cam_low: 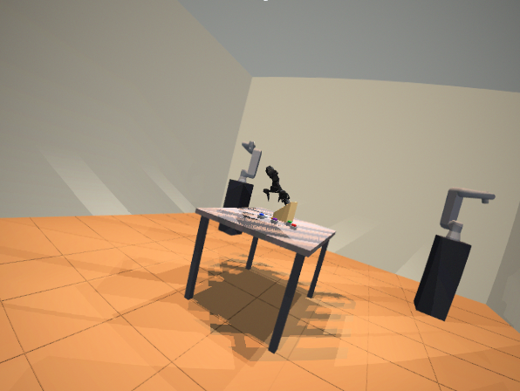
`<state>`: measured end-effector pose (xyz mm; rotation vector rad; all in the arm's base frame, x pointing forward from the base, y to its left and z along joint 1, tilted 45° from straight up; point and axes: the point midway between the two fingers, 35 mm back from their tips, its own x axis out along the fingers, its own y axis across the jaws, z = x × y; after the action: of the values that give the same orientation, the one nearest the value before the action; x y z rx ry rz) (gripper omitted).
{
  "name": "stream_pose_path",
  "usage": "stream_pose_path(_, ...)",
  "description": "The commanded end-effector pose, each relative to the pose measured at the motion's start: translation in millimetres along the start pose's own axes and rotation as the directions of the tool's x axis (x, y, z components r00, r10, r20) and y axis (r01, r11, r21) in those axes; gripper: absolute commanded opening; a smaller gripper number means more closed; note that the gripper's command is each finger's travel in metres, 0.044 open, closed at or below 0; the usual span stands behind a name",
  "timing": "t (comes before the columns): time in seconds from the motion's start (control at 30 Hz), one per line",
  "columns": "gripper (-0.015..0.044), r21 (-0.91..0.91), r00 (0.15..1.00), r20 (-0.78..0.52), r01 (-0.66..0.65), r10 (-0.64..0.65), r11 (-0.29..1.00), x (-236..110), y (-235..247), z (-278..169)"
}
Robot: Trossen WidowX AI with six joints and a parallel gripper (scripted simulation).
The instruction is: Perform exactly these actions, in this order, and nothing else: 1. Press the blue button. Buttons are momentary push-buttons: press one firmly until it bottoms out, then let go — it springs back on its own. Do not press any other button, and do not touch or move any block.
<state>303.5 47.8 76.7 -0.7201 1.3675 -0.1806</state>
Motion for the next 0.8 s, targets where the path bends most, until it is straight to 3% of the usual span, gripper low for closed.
stream_pose_path(0.0, 0.0400, 0.138, 0.983, -0.128, 0.147, -0.129, 0.979, 18, -60, -24)
stream_pose_path(0.23, 0.0400, 0.177, 0.969, -0.181, 0.202, -0.170, 0.963, 24, -80, -35)
stream_pose_path(0.43, 0.0242, 0.177, 0.968, -0.181, 0.204, -0.172, 0.963, 81, -91, -46)
stream_pose_path(0.7, 0.0032, 0.176, 0.968, -0.181, 0.205, -0.173, 0.963, 83, -91, -47)
stream_pose_path(0.77, 0.0020, 0.176, 0.968, -0.181, 0.205, -0.173, 0.963, 83, -91, -47)
